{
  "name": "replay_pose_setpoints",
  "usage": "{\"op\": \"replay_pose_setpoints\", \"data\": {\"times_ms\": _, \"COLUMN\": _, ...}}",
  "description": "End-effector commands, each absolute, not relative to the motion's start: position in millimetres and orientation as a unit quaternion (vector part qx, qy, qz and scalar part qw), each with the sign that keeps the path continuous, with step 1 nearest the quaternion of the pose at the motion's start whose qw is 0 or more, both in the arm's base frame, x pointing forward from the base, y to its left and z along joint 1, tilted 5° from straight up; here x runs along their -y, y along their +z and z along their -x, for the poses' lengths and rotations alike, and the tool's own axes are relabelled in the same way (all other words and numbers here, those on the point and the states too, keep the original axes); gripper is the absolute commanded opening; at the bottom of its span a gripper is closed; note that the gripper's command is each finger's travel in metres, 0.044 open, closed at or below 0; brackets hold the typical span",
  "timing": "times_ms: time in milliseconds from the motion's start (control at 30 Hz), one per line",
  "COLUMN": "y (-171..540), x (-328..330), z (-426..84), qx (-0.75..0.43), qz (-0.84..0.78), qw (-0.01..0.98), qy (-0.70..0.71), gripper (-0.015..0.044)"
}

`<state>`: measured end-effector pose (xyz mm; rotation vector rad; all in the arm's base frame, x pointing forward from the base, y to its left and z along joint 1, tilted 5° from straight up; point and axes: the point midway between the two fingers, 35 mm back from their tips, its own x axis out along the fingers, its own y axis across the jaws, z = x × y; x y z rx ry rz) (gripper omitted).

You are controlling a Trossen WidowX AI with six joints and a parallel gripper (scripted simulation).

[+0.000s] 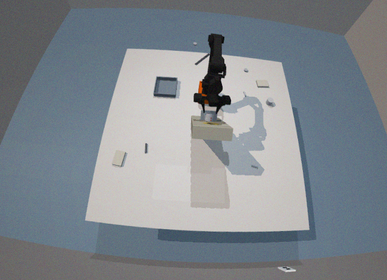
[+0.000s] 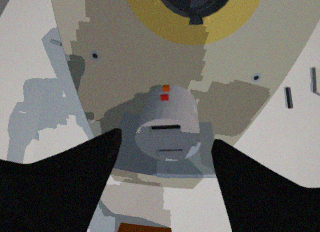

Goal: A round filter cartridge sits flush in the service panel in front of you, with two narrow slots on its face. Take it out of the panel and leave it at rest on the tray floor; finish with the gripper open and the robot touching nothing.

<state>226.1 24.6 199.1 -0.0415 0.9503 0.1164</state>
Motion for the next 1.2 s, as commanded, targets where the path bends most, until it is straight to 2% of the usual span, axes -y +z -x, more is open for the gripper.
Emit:
{"op": "replay_pose_setpoints", "data": {"times_ms": 0, "y": 194.0, "x": -24.5, "z": -229.5, "qx": -0.458, "qz": 0.019, "qw": 0.887, "qy": 0.054, "gripper": 0.0305}}
{"op": "replay_pose_setpoints", "data": {"times_ms": 300, "y": 182.8, "x": -25.5, "z": -236.2, "qx": -0.457, "qz": 0.019, "qw": 0.887, "qy": 0.054, "gripper": 0.0305}}
{"op": "replay_pose_setpoints", "data": {"times_ms": 367, "y": 185.7, "x": -25.8, "z": -234.3, "qx": -0.457, "qz": 0.02, "qw": 0.887, "qy": 0.056, "gripper": 0.0252}}
{"op": "replay_pose_setpoints", "data": {"times_ms": 667, "y": 185.7, "x": -25.8, "z": -234.3, "qx": -0.457, "qz": 0.02, "qw": 0.887, "qy": 0.056, "gripper": 0.0192}}
{"op": "replay_pose_setpoints", "data": {"times_ms": 900, "y": 193.5, "x": -26.2, "z": -238.7, "qx": -0.457, "qz": 0.02, "qw": 0.887, "qy": 0.056, "gripper": 0.0008}}
{"op": "replay_pose_setpoints", "data": {"times_ms": 1167, "y": 213.2, "x": -26.3, "z": -244.0, "qx": -0.457, "qz": 0.02, "qw": 0.888, "qy": 0.056, "gripper": 0.0}}
